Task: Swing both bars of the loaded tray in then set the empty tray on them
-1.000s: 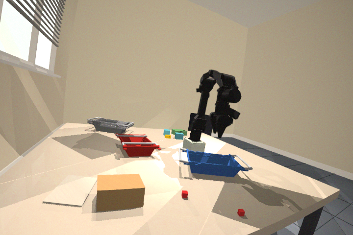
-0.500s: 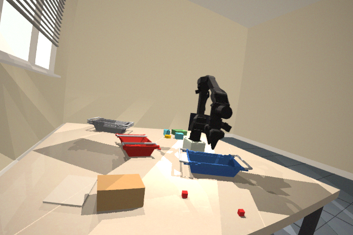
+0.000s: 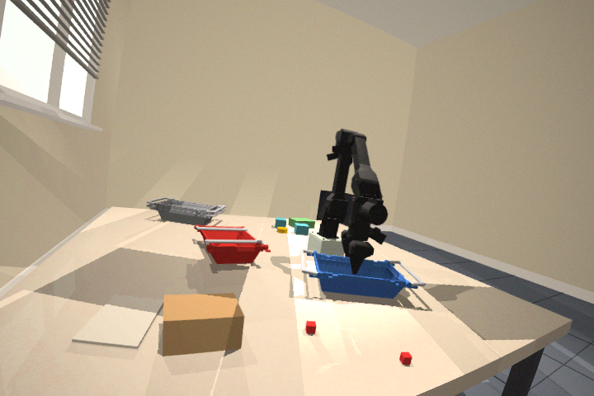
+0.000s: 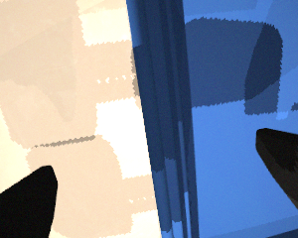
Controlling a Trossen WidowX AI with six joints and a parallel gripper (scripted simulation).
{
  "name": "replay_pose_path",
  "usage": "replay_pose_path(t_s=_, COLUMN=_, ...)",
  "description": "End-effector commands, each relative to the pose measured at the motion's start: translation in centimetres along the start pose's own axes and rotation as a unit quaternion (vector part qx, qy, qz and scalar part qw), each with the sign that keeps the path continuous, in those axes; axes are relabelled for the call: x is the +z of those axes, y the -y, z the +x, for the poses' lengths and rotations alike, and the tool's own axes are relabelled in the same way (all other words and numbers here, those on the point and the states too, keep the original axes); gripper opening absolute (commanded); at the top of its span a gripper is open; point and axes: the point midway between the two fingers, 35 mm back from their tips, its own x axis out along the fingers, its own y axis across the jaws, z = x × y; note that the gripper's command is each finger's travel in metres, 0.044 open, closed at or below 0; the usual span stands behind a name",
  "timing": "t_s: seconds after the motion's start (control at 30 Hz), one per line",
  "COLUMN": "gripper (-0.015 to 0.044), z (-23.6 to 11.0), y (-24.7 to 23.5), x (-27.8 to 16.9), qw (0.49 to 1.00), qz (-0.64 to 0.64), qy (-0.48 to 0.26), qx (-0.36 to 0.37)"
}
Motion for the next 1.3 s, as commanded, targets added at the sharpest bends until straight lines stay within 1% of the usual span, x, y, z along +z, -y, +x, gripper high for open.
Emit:
replay_pose_path(t_s=0.0, gripper=0.044, z=1.52, y=-0.31, x=-0.16, qw=1.0, qz=0.001, qy=-0.004, qx=0.002)
replay_pose_path(t_s=0.17, gripper=0.044, z=1.6, y=-0.32, x=-0.17, qw=1.0, qz=0.001, qy=-0.004, qx=0.002)
replay_pose_path(t_s=0.6, gripper=0.0249, z=1.6, y=-0.32, x=-0.17, qw=1.0, qz=0.001, qy=-0.004, qx=0.002)
replay_pose_path(t_s=1.27, gripper=0.0116, z=1.6, y=-0.32, x=-0.17, qw=1.0, qz=0.001, qy=-0.004, qx=0.002)
